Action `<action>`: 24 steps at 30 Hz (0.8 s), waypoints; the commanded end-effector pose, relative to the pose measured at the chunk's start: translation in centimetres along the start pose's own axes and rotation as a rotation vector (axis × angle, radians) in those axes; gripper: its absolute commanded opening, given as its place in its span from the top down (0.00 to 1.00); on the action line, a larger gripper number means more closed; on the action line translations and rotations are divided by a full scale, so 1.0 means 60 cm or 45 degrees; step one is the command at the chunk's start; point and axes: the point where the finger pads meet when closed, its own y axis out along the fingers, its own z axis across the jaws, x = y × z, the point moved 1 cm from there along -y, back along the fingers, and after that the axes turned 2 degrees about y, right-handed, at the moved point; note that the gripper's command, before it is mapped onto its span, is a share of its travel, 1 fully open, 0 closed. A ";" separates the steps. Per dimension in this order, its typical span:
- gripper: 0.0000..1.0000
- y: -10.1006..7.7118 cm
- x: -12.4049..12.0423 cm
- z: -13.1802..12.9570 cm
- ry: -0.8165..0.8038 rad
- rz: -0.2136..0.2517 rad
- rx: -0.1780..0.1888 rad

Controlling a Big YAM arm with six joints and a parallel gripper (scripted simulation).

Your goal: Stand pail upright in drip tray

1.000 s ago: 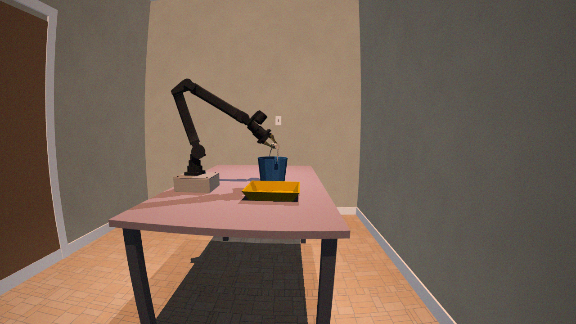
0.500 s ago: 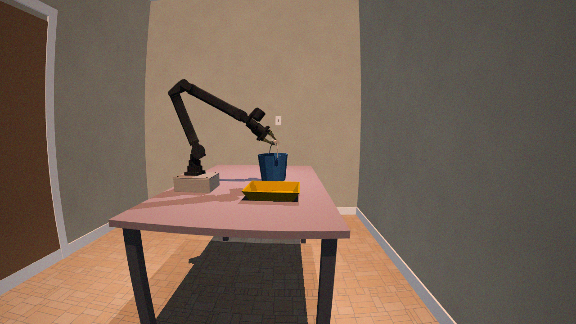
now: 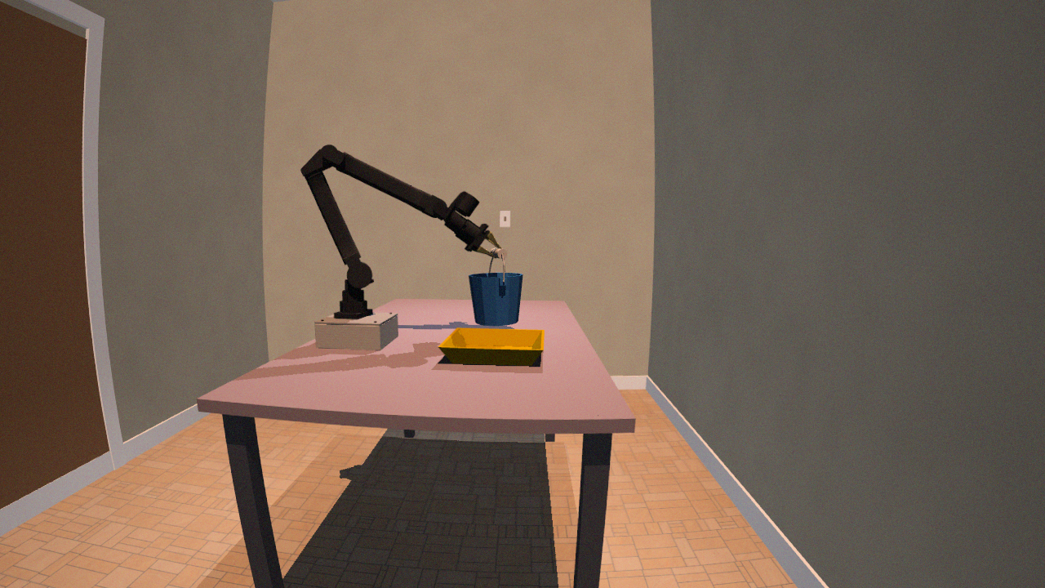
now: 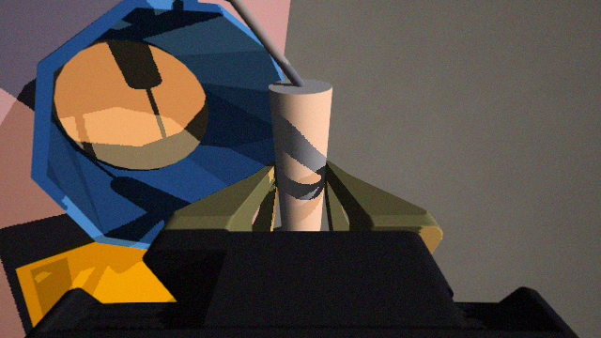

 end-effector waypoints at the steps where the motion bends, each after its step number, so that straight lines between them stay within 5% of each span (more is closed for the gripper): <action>1: 0.79 -0.045 0.003 -0.113 0.007 -0.009 -0.257; 24: 0.79 -0.072 0.004 -0.148 0.005 -0.010 -0.365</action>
